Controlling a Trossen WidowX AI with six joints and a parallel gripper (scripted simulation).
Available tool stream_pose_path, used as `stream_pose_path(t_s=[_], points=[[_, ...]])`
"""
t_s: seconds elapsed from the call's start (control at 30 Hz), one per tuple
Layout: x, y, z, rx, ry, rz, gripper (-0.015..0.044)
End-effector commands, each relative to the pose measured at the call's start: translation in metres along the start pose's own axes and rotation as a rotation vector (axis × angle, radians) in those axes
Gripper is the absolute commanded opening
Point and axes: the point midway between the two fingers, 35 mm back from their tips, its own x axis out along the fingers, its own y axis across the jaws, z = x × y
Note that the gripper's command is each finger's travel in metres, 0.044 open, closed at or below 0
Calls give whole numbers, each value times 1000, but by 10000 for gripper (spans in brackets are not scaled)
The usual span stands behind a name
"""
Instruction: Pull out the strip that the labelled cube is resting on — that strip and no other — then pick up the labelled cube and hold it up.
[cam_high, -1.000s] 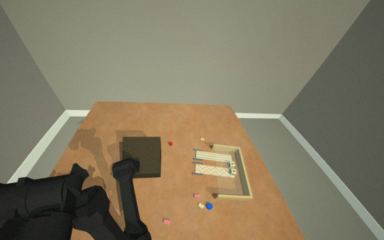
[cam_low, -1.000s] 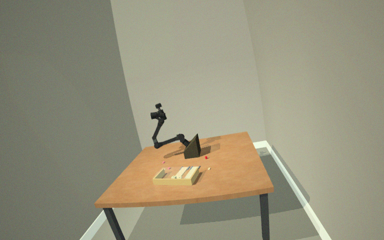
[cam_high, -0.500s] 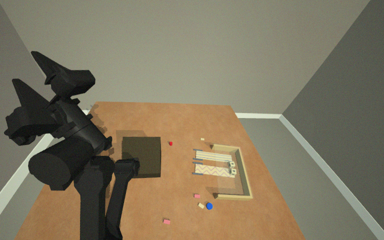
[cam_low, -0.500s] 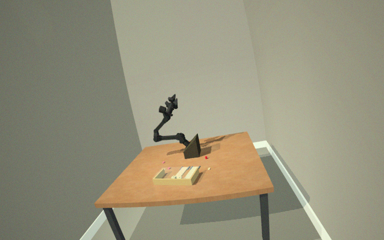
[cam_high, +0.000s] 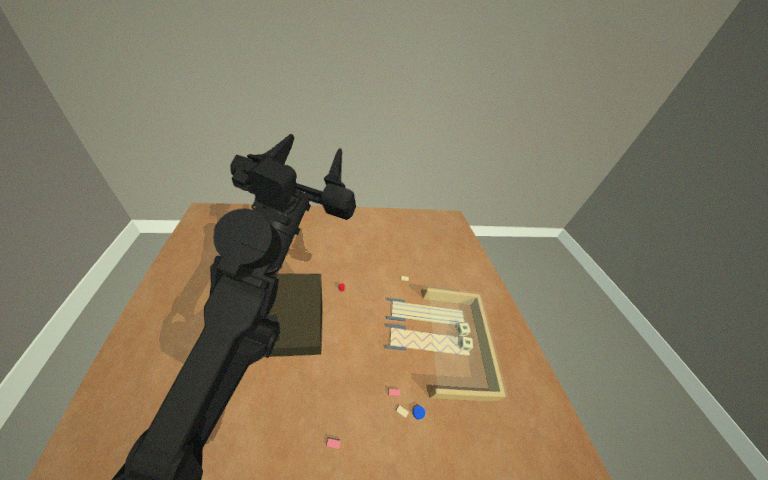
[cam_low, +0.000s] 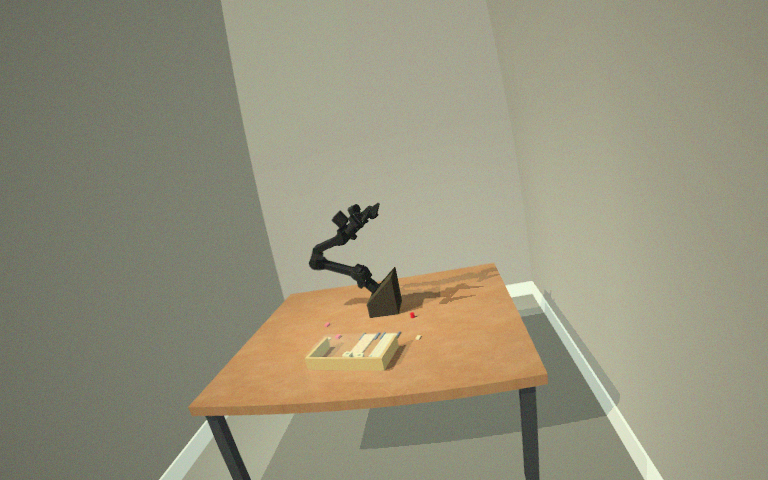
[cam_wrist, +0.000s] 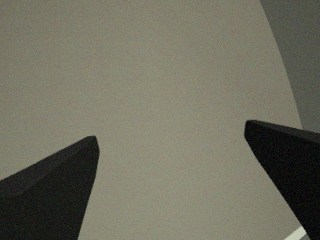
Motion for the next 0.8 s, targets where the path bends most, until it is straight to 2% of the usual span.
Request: stream_pose_path(t_s=[0.0,0.27,0.6,0.67,0.77], points=[[3,-48,-50,23,166,-224,400],[-35,-139,-141,35,491,-679,400],[-144,-208,-226,-7,918,-1214,400],[-160,-213,-234,-18,974,-1277,400],[-162,-213,-235,-19,981,-1284,400]])
